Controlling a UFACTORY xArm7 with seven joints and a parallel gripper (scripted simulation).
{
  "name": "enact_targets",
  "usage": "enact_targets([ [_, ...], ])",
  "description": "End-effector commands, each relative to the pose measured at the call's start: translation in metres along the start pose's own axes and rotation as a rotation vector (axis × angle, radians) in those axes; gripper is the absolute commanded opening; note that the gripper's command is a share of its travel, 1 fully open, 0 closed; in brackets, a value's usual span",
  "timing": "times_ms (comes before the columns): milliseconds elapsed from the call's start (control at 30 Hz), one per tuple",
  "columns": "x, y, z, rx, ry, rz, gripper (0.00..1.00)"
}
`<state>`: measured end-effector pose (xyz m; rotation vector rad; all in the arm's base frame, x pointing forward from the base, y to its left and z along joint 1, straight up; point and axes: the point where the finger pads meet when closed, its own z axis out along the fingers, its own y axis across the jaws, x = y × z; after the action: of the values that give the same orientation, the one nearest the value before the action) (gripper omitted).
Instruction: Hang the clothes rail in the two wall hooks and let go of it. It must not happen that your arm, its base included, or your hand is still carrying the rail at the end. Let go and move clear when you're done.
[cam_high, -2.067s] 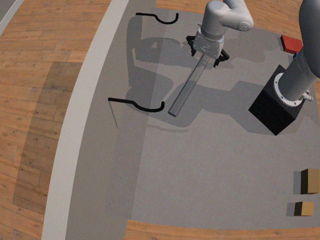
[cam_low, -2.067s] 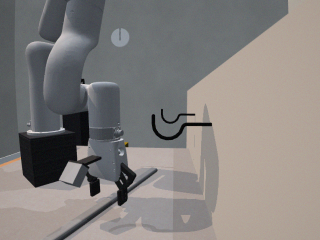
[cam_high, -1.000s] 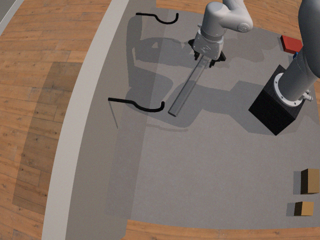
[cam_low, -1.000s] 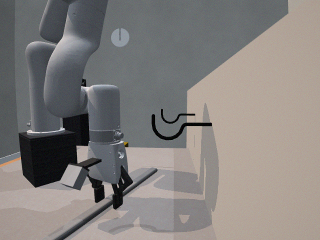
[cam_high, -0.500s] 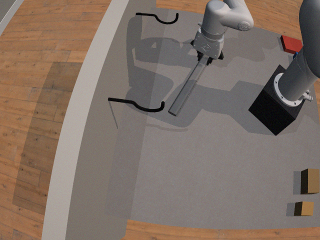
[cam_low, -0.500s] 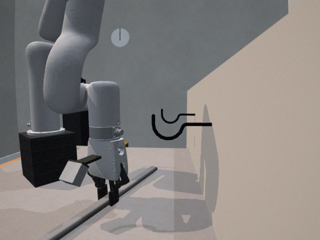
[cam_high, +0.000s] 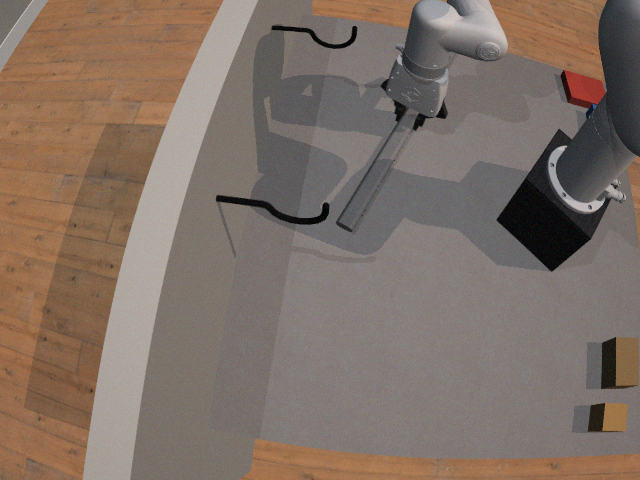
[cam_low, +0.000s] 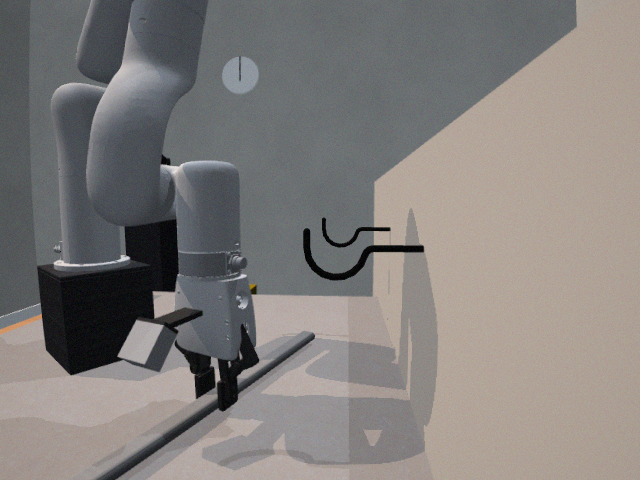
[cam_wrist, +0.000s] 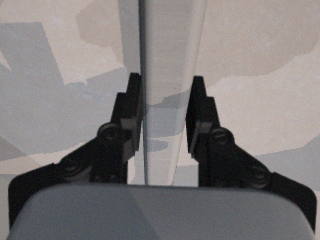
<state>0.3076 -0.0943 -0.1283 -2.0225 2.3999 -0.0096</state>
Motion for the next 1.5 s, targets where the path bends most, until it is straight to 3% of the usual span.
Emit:
enact_targets([
  [0, 0.0002, -0.0012, -0.0006, 0.003, 0.0, 0.0, 0.0],
  [1467, 0.0002, -0.0012, -0.0054, 0.003, 0.0, 0.0, 0.0],
])
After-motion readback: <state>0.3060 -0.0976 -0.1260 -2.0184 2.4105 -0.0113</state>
